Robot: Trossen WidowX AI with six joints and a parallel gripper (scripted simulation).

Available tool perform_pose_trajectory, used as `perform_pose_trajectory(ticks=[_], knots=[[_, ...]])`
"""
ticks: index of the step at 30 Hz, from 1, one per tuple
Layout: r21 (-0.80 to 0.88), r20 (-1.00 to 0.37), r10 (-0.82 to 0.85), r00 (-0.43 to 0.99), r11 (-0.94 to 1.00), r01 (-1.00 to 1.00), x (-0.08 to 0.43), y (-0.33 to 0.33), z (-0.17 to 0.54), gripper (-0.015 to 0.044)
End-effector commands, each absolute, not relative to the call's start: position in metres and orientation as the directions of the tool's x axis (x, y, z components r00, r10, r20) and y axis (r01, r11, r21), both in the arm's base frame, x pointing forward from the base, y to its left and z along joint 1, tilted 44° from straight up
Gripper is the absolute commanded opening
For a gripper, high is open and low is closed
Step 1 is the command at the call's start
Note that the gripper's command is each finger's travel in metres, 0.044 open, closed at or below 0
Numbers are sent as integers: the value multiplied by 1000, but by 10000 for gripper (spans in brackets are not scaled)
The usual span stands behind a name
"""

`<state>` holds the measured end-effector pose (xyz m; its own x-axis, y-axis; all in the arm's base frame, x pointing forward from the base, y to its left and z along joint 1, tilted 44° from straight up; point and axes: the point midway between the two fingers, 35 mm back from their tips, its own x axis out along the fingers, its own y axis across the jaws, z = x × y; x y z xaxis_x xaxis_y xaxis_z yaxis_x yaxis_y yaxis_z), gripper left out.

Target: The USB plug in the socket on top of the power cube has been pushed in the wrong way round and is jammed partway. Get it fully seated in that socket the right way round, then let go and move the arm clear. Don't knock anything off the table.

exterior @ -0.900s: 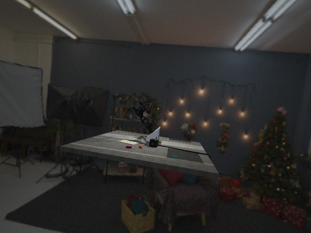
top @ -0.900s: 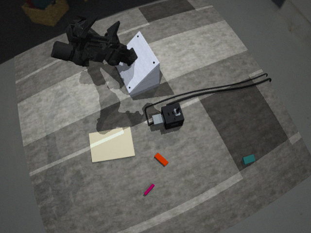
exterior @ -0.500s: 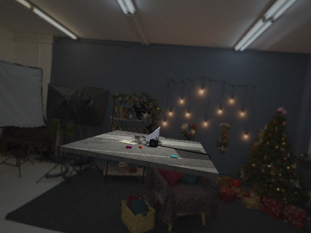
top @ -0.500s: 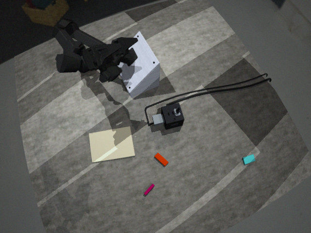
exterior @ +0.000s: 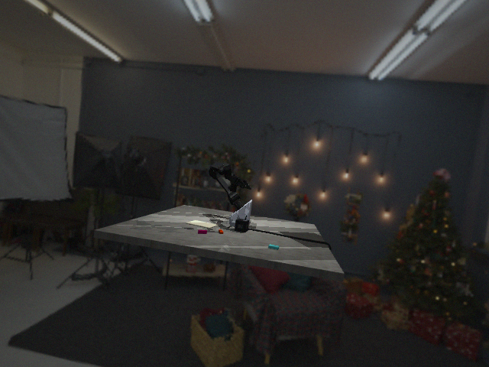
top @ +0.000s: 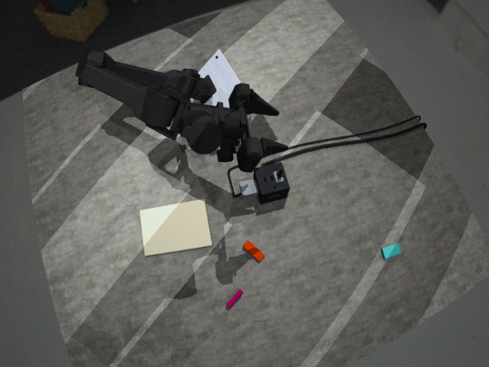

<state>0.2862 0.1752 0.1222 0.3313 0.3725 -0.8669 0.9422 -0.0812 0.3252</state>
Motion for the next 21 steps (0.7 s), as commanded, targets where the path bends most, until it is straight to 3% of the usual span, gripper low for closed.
perform_pose_trajectory(ticks=[1, 7, 13, 21], knots=[[213, -969, 97, 225, -124, 969, 296, 161, 77, 440], [140, -953, -288, 93, -147, 979, 301, 135, 29, 440], [125, -782, -622, 41, -93, 988, 312, 110, 0, 440], [122, -726, -687, 43, -68, 990, 313, 106, -7, 440]])
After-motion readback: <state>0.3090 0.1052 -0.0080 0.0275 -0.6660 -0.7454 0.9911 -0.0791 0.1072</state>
